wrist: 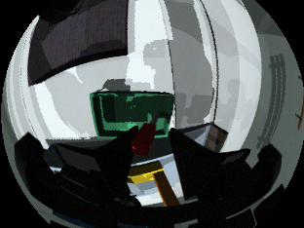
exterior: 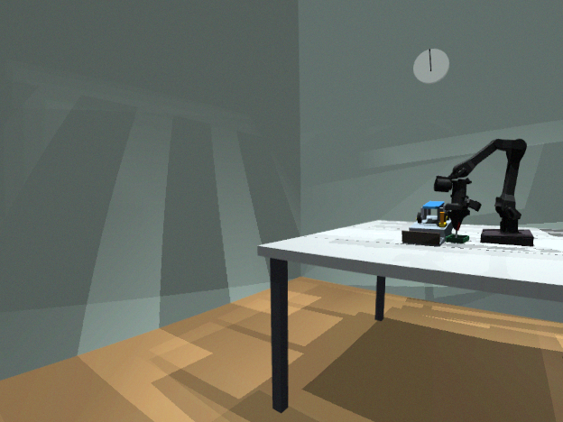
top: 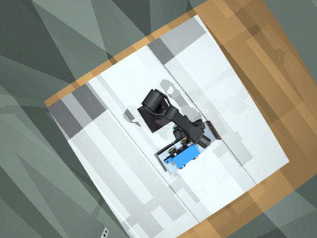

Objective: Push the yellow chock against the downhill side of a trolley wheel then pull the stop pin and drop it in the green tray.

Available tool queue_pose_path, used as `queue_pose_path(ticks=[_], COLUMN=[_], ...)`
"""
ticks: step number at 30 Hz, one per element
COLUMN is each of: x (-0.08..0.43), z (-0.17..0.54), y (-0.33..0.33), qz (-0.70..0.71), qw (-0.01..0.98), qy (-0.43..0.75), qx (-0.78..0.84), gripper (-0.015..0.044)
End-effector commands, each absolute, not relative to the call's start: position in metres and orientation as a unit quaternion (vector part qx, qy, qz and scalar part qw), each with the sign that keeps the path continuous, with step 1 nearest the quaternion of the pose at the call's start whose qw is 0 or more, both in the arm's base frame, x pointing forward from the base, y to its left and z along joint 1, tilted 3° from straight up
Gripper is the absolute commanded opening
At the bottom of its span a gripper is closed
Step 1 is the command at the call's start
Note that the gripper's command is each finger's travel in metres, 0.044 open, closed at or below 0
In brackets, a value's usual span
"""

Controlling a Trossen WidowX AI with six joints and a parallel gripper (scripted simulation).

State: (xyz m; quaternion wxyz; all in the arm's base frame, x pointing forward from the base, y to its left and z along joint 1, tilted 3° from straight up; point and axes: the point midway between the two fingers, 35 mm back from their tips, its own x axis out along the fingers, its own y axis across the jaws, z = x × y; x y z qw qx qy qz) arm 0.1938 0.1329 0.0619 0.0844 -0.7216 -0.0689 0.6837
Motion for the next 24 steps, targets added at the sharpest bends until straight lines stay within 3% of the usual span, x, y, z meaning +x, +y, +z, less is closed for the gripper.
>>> queue_pose_path(ticks=[1, 24], x=[0.194, 0.194], z=[0.061, 0.054], y=[0.131, 0.117], qz=[0.684, 0.684], qw=[0.084, 0.084], qy=[-0.072, -0.072], qx=[-0.721, -0.721], gripper=[0.0190, 0.0190])
